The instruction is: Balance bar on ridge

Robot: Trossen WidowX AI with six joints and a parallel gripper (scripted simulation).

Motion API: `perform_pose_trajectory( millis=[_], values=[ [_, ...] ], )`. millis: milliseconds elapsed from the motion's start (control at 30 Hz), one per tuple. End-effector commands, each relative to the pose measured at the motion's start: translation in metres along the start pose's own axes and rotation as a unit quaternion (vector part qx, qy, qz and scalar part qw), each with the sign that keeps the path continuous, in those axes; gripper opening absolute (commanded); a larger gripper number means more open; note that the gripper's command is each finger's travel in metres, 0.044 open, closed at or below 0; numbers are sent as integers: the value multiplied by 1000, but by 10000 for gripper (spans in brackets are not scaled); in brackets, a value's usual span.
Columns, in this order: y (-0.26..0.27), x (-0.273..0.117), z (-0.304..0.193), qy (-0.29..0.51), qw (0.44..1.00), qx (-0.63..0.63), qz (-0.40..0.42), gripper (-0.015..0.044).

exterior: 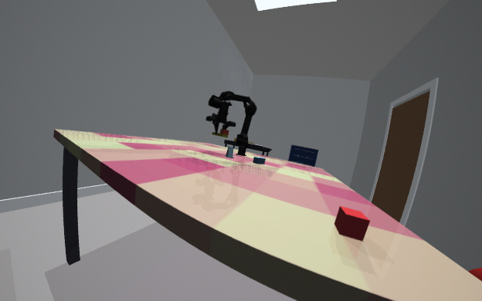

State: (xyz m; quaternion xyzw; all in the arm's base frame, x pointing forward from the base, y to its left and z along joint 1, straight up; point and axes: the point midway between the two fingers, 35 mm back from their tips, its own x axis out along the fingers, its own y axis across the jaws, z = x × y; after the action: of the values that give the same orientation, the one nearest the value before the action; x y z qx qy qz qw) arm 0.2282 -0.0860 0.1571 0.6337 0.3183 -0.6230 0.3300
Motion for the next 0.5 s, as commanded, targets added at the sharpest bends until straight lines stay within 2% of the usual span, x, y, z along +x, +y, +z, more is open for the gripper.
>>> perform_pose_trajectory(
  millis=[0, 467],
  values=[
    [-5, 0, -14, 0, 1000, 14, -1, 0],
    [-31, -2, -62, 2, 998, 63, -2, 0]
  ],
)
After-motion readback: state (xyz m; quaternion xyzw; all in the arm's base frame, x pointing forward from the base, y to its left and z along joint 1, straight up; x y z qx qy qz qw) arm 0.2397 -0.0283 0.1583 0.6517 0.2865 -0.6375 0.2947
